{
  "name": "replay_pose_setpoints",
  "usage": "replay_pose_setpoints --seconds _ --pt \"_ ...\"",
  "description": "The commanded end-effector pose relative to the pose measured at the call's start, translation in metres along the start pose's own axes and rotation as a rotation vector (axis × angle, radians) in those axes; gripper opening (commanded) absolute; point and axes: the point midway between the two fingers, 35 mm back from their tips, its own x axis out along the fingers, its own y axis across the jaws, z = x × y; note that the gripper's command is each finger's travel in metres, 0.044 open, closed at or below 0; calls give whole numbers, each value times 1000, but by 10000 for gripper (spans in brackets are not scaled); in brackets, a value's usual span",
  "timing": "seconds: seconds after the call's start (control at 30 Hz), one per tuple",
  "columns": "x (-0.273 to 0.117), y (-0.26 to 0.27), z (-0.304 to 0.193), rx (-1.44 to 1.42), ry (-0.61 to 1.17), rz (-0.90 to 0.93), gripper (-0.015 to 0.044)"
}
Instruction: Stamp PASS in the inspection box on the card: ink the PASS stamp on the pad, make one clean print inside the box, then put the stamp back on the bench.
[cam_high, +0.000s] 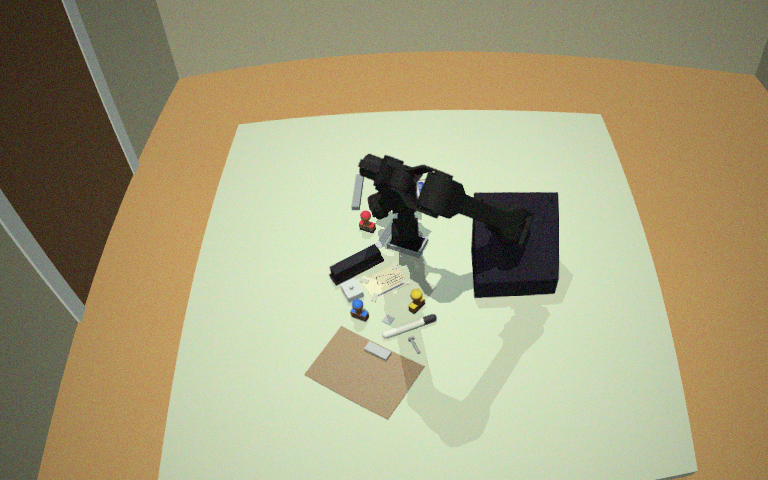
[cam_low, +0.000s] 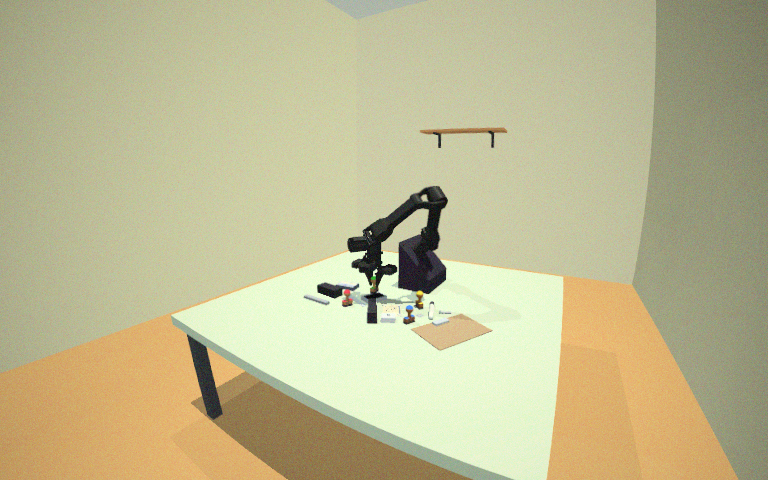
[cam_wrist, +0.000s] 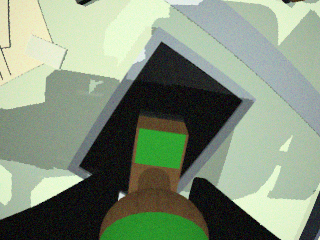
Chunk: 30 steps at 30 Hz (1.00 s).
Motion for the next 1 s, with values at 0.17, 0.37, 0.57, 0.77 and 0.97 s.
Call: replay_pose_setpoints --seconds 0.17,0.37,0.57,0.77,0.97 --pt "-16 -1 2 -8 -4 -7 0" --pt "-25 -1 2 -8 -4 -7 0" --pt "-35 -1 1 -8 -4 -7 0" --pt "-38 12 12 -32 -4 -11 0" --pt "-40 48 33 -91 -7 -14 0"
